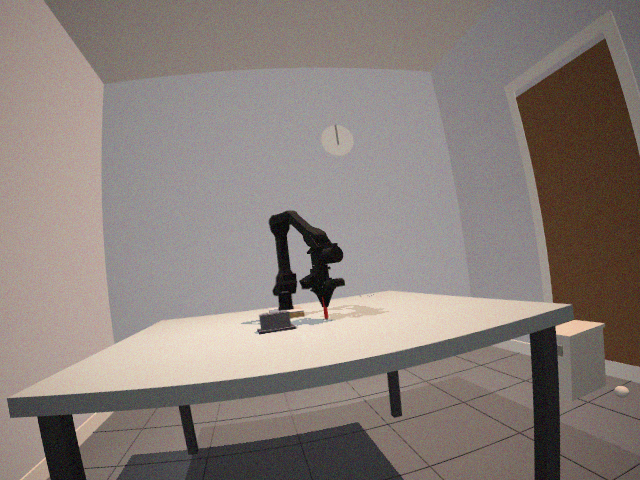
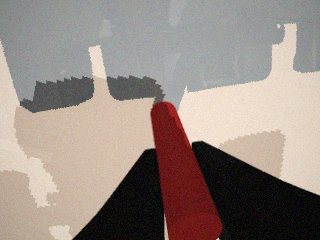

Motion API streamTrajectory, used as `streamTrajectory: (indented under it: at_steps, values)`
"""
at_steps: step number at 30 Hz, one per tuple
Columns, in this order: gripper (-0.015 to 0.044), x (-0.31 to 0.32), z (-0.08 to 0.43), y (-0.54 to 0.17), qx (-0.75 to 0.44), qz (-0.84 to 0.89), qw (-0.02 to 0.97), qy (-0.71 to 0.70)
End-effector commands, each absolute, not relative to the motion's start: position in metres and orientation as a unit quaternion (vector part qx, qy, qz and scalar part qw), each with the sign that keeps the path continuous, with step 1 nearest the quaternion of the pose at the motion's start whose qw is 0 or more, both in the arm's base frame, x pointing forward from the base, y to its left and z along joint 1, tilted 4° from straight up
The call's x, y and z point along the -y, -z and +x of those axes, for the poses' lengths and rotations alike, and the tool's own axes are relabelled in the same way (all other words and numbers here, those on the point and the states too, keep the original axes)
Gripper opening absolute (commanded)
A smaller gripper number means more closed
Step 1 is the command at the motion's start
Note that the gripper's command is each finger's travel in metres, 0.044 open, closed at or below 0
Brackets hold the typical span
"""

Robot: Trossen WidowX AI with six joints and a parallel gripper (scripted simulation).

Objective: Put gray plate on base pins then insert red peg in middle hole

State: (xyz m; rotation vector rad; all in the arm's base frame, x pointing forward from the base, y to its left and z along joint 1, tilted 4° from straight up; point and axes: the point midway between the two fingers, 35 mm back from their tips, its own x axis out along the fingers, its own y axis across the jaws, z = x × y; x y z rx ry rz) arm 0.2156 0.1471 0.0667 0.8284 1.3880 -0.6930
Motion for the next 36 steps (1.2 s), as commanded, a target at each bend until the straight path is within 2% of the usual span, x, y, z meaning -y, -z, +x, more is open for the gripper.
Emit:
streamTrajectory:
  at_steps: [1, 31, 36]
  values:
    - [0.0, -0.147, 0.216, -0.066, -0.605, 0.364, 0.638, 0.306]
    - [0.0, -0.149, 0.218, -0.144, -0.605, 0.364, 0.638, 0.306]
    - [0.0, -0.144, 0.225, -0.138, -0.608, 0.363, 0.638, 0.304]
